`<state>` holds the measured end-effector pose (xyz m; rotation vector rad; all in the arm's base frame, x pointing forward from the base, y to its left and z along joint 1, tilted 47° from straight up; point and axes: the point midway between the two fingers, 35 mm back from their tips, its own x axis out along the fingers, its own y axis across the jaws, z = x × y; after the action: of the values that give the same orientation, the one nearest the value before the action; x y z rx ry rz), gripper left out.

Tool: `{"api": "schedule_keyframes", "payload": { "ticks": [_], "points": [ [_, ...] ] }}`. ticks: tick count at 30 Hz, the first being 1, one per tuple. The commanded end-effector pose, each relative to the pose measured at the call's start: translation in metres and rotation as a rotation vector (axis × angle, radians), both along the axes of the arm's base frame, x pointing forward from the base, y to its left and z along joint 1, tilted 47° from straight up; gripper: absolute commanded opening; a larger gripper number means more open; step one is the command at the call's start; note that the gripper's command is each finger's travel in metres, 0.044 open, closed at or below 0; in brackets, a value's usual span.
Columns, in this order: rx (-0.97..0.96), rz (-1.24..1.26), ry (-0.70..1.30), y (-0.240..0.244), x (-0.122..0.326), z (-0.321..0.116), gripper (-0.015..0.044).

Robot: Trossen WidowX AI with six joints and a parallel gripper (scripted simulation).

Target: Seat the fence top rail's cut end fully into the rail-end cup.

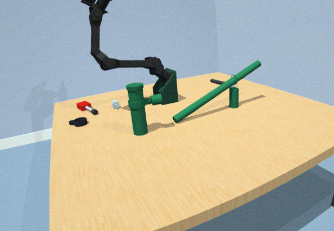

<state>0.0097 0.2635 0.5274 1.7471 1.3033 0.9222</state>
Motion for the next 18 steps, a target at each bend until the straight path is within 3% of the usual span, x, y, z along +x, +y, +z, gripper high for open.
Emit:
{"api": "schedule_keyframes", "payload": {
  "ticks": [1,10,18],
  "points": [
    [-0.166,-0.14,-0.13,0.026,0.027,-0.037,0.044],
    [-0.666,-0.419,-0.411,0.056,0.114,-0.139,0.044],
    [-1.192,-0.54,-0.556,0.029,0.199,-0.234,0.044]
  ]
}}
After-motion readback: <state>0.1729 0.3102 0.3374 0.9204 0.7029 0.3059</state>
